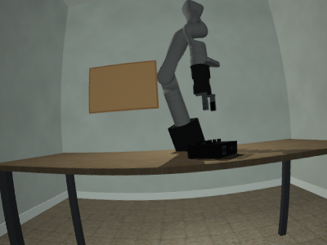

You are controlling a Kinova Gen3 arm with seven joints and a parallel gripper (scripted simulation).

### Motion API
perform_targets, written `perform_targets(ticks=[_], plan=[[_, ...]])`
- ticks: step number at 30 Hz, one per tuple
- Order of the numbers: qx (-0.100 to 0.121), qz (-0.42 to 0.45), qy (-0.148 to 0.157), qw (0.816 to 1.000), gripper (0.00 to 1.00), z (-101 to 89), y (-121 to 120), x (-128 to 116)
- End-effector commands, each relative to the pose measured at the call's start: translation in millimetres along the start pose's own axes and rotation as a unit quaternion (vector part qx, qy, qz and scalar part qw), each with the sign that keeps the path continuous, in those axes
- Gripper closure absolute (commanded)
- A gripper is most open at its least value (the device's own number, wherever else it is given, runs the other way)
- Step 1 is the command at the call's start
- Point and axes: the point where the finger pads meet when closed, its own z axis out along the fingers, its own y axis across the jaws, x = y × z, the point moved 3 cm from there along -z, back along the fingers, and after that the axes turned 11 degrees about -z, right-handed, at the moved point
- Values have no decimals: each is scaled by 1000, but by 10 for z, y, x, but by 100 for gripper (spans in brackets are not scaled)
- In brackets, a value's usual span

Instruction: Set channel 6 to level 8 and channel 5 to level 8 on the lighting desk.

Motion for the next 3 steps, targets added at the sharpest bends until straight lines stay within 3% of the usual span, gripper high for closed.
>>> perform_targets(ticks=[1,3], plan=[[1,0,0,1000,0,-14,-7,5],[1,0,0,1000,0,-14,-7,5]])
